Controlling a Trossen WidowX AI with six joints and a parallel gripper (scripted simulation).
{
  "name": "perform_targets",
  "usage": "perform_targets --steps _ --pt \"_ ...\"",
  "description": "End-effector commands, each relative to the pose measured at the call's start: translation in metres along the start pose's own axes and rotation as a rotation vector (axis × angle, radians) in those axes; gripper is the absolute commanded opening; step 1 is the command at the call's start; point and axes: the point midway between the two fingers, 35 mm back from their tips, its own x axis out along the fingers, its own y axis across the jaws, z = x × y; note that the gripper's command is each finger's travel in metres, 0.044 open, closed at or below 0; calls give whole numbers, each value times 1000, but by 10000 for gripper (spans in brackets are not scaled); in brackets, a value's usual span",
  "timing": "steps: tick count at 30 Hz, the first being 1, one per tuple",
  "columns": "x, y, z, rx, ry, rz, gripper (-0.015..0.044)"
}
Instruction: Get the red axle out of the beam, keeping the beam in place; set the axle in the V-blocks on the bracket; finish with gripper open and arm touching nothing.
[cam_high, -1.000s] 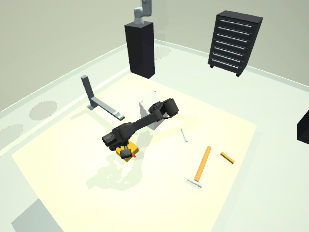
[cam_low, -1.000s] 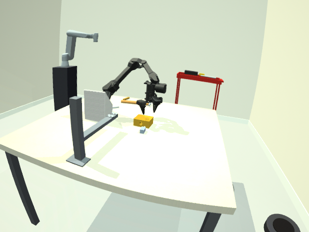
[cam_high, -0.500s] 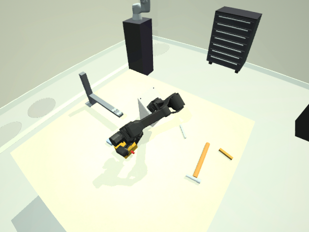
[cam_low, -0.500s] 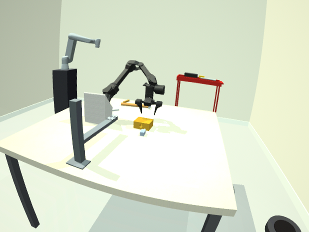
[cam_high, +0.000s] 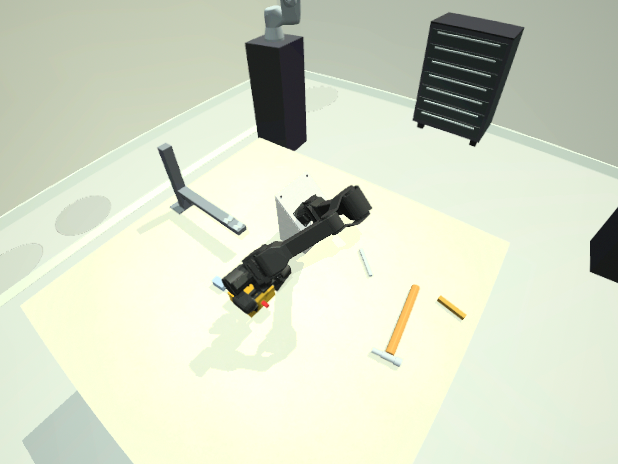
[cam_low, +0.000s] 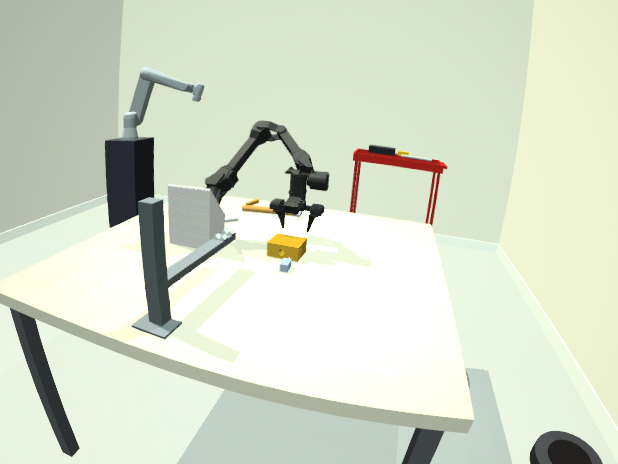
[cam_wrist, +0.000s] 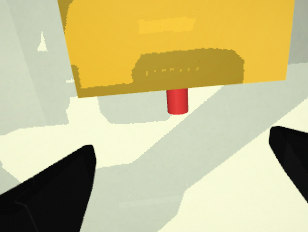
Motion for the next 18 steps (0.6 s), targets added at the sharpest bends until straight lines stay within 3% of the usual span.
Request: perform_targets --steps 1,18 --pt "8 -2 0 8 4 -8 440" --pt "36 -2 -1 8 6 -8 440"
